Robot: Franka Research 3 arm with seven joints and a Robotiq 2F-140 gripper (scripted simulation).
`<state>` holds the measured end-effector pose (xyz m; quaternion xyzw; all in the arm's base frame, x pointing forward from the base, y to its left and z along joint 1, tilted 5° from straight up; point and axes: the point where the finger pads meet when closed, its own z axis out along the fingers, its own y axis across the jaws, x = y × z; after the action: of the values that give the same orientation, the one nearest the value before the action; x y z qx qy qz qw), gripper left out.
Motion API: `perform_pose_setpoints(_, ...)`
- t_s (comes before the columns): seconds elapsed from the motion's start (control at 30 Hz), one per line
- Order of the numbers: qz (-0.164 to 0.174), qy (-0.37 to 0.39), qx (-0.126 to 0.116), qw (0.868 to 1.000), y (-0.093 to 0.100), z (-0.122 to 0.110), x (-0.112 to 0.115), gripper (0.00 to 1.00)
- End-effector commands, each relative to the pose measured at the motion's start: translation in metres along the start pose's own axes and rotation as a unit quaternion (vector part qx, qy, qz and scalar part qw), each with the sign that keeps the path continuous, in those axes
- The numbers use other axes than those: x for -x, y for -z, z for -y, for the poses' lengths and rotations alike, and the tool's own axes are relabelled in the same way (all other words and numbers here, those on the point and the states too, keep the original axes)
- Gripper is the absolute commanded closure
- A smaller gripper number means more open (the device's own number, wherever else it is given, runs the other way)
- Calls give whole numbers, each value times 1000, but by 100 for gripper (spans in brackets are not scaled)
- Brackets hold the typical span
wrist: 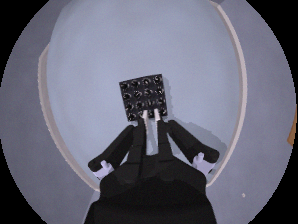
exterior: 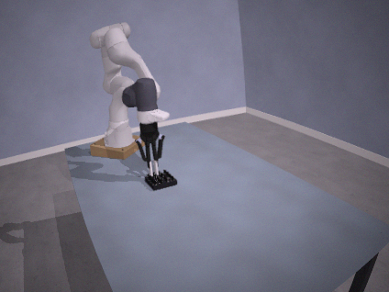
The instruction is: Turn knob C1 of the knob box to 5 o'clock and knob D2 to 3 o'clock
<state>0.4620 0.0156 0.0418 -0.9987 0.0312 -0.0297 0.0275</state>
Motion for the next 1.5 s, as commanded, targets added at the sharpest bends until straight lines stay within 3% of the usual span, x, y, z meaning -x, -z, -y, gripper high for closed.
perform_pose_setpoints(0.0,-2,-3,0,1000,1,0,-2,88)
perform_pose_setpoints(0.47,-2,-3,0,1000,1,0,-2,88)
perform_pose_setpoints(0.5,-2,-3,0,1000,1,0,-2,95)
perform_pose_setpoints(1.47,-2,-3,0,1000,1,0,-2,95)
